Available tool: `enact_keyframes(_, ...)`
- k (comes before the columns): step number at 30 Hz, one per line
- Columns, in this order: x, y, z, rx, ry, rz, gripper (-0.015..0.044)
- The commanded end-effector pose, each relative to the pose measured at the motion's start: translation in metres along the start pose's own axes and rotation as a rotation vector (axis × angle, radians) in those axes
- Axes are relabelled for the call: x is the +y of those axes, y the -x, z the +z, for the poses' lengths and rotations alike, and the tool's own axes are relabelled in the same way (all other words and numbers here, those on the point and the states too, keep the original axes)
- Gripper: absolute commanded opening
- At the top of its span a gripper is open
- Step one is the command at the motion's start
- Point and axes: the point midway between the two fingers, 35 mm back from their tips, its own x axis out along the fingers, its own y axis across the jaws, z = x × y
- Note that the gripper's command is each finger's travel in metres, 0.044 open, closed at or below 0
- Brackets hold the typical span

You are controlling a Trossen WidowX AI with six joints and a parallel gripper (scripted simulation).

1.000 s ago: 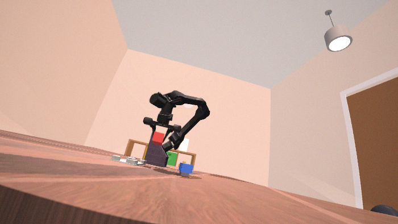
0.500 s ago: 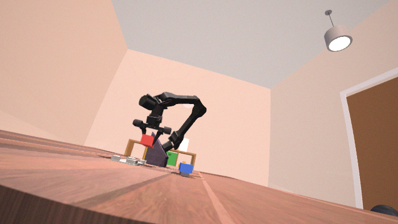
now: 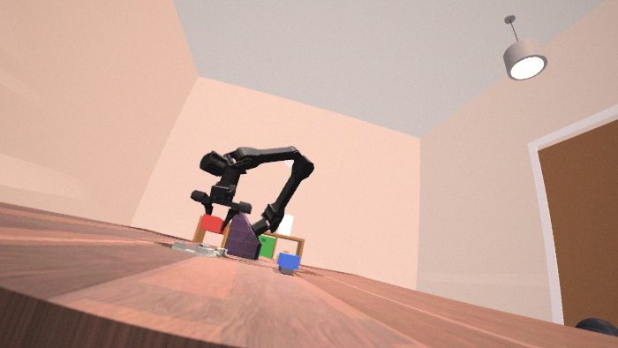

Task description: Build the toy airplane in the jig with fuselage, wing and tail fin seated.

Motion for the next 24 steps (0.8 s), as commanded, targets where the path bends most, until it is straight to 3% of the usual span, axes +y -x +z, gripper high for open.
enact_keyframes(1, -0.0098, -0.0044, -0.0040, 0.000, -0.008, -0.003, 0.0000)
enact_keyframes(9, -0.0097, -0.0044, -0.0039, 0.000, -0.008, -0.003, 0.0196)
enact_keyframes(24, -0.0119, -0.0036, -0.0047, 0.000, -0.008, -0.003, 0.0196)
